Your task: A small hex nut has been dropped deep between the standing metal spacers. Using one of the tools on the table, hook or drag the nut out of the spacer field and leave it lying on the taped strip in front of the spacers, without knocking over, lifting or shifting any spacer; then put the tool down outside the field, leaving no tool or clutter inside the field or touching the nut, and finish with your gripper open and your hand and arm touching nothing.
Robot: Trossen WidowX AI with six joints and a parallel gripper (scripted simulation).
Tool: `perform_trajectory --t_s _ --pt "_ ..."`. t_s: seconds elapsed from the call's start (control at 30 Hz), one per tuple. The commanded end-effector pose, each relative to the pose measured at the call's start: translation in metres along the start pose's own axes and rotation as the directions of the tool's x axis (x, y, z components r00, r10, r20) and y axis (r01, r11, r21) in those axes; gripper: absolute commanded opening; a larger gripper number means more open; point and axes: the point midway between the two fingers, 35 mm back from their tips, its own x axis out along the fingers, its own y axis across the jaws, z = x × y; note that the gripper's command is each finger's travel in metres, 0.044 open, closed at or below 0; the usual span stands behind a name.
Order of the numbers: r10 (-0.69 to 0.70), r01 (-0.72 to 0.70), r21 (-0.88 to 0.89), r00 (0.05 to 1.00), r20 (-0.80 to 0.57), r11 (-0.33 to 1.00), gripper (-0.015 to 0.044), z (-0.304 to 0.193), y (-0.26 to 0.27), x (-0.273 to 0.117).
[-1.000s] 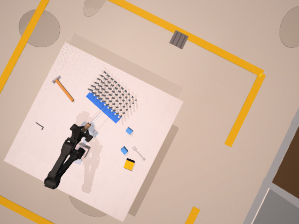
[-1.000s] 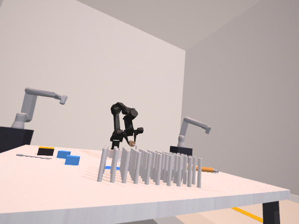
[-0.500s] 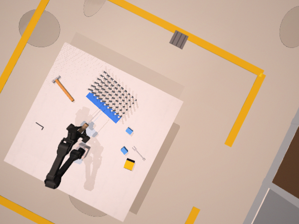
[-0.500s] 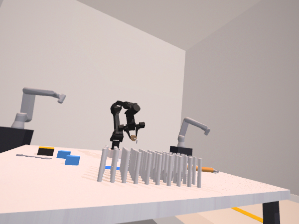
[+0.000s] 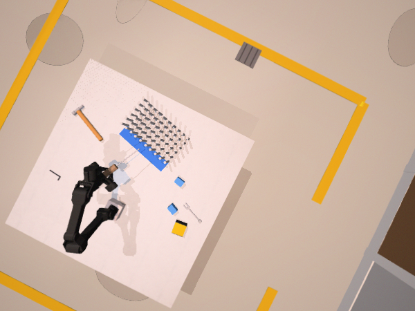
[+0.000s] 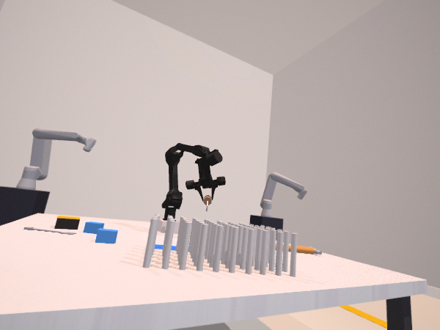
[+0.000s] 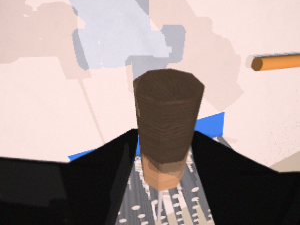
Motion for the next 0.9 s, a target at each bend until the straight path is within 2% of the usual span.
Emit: perform_trajectory --t_s 0.0,0.87 --pt "0.014 -0.014 0.040 1.000 -0.004 0.999 0.0000 -0.001 -0.020 -0.002" --pt "0.107 -0.104 0.153 0.994 -0.013 0.983 0.0000 0.047 -0.132 0.006"
